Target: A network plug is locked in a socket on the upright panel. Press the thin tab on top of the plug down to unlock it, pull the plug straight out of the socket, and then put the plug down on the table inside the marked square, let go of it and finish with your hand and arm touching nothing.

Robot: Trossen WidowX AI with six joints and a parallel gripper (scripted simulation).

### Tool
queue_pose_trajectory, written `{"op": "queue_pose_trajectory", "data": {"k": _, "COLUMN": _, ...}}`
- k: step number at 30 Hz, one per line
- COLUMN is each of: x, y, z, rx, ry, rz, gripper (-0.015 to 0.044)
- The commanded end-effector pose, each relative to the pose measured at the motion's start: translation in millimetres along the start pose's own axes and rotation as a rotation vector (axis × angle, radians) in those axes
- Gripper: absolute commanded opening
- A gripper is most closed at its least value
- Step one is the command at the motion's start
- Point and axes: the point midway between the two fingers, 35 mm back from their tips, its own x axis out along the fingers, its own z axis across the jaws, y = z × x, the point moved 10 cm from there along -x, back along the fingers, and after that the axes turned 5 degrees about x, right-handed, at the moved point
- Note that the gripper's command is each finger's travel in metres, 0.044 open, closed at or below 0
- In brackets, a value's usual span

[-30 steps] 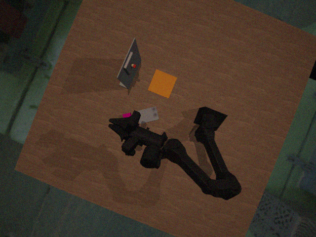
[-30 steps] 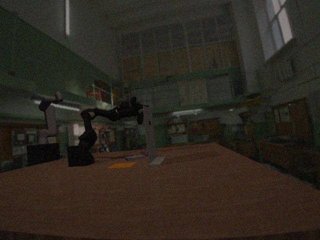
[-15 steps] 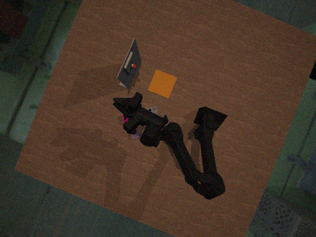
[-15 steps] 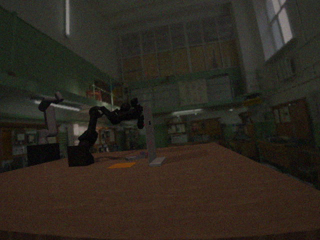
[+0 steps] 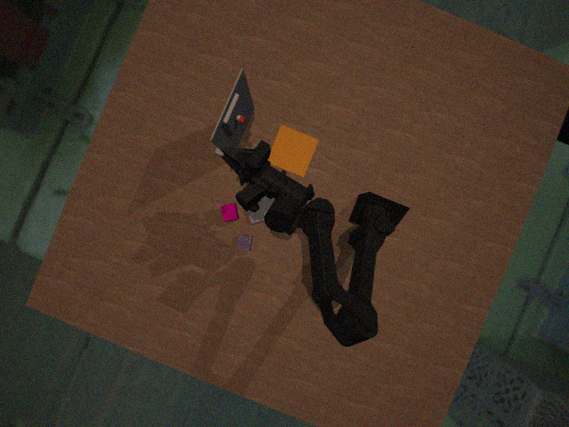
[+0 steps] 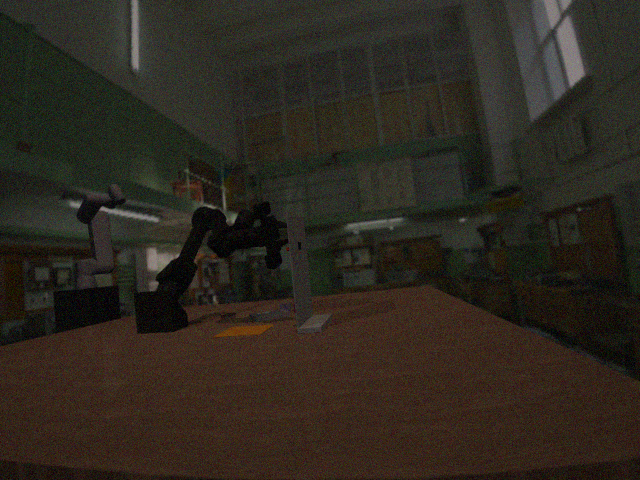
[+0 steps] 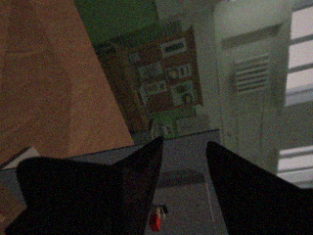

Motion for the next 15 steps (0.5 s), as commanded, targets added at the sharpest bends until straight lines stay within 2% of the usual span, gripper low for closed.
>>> {"op": "queue_pose_trajectory", "data": {"k": 1, "x": -5, "y": 24, "z": 2, "rx": -0.053, "ry": -0.006, "rz": 0.034, "gripper": 0.0156}}
{"op": "queue_pose_trajectory", "data": {"k": 15, "x": -26, "y": 78, "z": 5, "rx": -0.202, "ry": -0.007, "rz": 0.102, "gripper": 0.0156}}
